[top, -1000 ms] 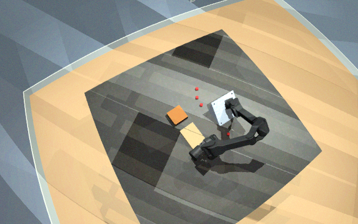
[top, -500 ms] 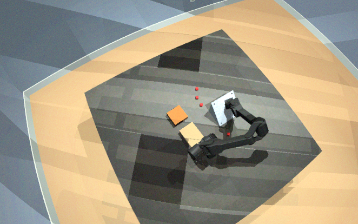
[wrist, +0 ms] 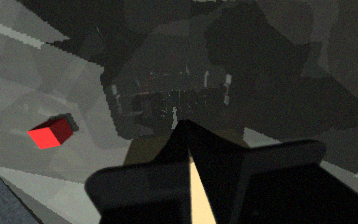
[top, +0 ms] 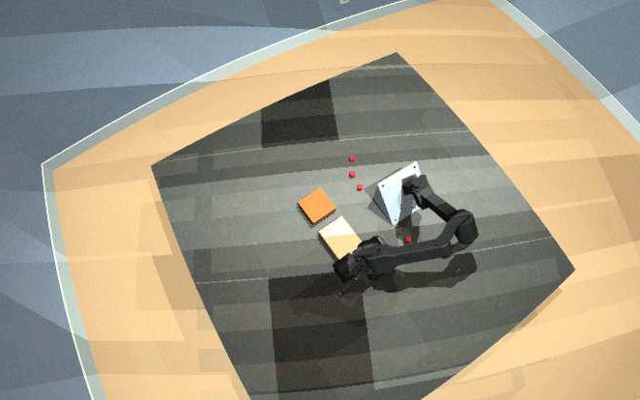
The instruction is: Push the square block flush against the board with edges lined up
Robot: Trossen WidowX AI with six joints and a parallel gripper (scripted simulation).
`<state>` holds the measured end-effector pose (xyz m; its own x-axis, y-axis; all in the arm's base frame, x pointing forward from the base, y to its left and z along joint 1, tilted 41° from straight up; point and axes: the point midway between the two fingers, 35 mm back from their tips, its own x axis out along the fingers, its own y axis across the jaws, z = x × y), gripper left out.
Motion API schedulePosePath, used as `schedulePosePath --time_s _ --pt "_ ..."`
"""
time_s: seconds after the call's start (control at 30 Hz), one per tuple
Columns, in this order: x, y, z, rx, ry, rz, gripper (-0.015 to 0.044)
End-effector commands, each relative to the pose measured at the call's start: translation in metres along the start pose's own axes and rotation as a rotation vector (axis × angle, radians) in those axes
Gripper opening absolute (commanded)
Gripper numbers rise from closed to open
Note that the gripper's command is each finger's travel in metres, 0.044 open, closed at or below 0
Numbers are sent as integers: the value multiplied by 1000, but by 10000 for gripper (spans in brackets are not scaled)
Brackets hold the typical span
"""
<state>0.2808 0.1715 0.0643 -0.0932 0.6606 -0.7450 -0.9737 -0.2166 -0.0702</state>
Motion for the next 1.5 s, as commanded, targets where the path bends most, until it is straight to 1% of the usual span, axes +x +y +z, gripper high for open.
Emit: schedulePosePath --time_s 0.0,0.9,1.47 --pt "1 1 -6 2 7 3 0" --pt "1 1 -27 2 7 3 0" --pt "1 -1 -4 2 7 3 0"
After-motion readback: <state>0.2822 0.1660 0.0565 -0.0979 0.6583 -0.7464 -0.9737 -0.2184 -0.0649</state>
